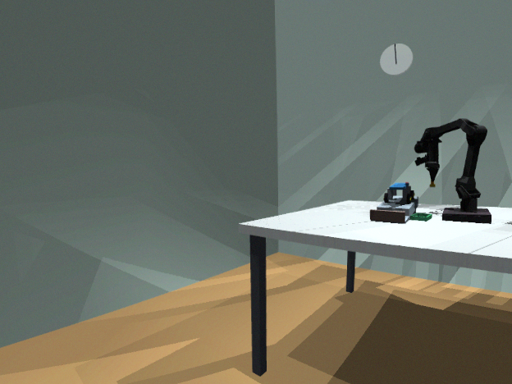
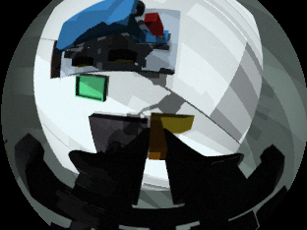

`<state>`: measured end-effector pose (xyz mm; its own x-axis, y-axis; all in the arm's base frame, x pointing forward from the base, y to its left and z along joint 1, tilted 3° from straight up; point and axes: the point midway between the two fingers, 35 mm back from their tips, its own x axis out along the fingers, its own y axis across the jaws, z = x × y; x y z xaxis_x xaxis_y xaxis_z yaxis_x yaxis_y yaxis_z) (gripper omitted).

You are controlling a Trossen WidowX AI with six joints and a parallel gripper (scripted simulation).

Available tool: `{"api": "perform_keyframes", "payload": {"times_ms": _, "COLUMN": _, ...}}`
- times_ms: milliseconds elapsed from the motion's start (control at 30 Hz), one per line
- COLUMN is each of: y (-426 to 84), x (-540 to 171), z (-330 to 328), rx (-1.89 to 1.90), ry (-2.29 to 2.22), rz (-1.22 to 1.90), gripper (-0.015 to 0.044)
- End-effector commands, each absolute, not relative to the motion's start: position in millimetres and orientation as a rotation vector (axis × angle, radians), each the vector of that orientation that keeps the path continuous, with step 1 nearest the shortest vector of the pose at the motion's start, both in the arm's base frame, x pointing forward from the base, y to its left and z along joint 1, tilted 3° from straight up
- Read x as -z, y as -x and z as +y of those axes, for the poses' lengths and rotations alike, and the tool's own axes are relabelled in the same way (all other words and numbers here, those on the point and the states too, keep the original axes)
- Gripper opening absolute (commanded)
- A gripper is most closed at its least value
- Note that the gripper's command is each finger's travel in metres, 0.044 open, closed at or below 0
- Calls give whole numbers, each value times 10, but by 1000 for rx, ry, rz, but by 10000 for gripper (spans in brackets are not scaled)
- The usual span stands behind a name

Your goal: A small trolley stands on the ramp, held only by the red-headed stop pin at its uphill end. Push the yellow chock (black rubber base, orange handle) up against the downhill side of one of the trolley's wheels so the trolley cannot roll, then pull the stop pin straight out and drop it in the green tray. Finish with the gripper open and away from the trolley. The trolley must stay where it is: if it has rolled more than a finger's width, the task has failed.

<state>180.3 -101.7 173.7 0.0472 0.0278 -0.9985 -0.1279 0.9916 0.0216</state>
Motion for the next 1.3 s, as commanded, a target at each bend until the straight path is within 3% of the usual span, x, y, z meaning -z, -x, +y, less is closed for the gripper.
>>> {"api": "perform_keyframes", "payload": {"times_ms": 0, "y": -1816, "x": -1734, "z": -877, "rx": -104, "ry": 61, "rz": 1519, "gripper": 0}}
{"api": "perform_keyframes", "payload": {"times_ms": 1267, "y": -1993, "x": -1706, "z": 301, "rx": -109, "ry": 47, "rz": 1516, "gripper": 0}}
